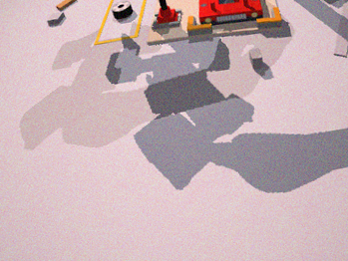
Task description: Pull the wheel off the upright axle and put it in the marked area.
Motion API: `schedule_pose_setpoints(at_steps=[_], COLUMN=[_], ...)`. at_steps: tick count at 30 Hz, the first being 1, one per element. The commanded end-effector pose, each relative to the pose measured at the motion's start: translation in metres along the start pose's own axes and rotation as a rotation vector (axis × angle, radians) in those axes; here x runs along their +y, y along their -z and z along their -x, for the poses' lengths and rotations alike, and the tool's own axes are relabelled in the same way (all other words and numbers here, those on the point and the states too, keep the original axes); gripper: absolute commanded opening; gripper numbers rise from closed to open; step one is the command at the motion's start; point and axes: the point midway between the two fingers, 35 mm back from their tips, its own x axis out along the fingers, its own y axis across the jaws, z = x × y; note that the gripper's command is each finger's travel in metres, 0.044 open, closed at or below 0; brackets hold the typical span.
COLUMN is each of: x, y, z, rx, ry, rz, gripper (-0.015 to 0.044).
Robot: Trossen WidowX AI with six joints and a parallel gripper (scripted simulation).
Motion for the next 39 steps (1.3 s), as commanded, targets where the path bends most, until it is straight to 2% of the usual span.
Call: schedule_pose_setpoints(at_steps=[1,4,5,12,39], x=[0.002,0.009,0.012,0.034,0.035], y=[0.005,0.026,0.033,0.081,0.083], z=[0.002,0.018,0.024,0.051,0.051], rx=[0.003,0.006,0.008,0.016,0.016], ry=[-0.001,0.002,0.002,-0.001,-0.002], rz=[-0.001,-0.001,-0.001,0.000,0.000], gripper=[0.0352,0.0431,0.0440,0.0440,0.0440])
